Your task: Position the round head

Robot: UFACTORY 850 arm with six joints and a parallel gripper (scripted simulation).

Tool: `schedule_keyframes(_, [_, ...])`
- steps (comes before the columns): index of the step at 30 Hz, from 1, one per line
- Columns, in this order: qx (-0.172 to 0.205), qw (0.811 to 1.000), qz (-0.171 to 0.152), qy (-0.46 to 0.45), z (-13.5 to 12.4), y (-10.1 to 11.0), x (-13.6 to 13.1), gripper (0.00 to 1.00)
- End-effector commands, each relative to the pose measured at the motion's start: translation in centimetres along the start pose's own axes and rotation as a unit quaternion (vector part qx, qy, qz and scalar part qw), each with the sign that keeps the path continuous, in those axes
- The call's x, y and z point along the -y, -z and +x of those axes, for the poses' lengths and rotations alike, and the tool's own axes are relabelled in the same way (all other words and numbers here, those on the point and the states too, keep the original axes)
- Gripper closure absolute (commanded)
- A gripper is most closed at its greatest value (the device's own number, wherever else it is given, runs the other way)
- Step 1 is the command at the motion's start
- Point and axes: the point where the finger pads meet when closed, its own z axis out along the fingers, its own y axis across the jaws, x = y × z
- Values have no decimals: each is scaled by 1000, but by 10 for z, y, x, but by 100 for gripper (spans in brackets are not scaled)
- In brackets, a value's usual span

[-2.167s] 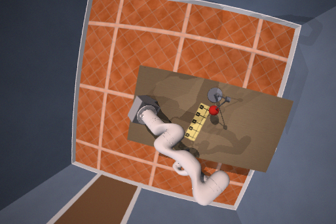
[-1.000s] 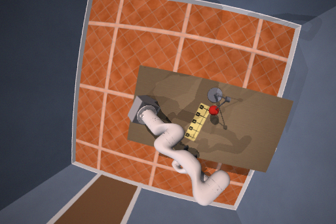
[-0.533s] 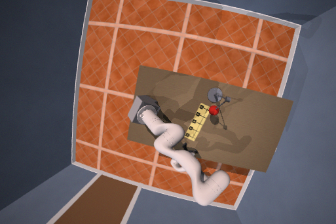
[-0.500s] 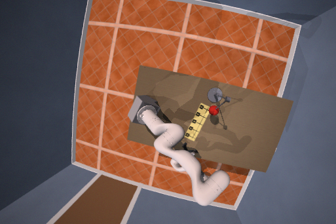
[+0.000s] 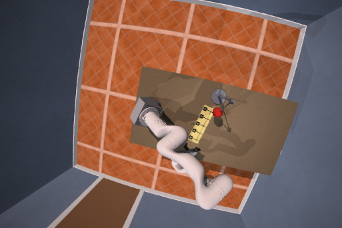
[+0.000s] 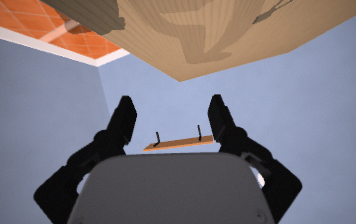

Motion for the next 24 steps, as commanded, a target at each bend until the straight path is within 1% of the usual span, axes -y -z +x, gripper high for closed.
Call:
schedule_keyframes(1, [-3,999,-33,37,9,10,-16,0])
schedule_keyframes(3, [-4,998,-45,50,12,14,-23,0])
schedule_keyframes(5, [-4,998,-45,50,12,14,-23,0])
schedule_keyframes(12, [-9,991,-87,97,28,32,-40,0])
schedule_keyframes(20, [-14,980,-134,150,45,52,-59,0])
schedule_keyframes(22, [-14,980,-134,150,45,52,-59,0])
schedule_keyframes(24, [-15,976,-146,163,50,58,-62,0])
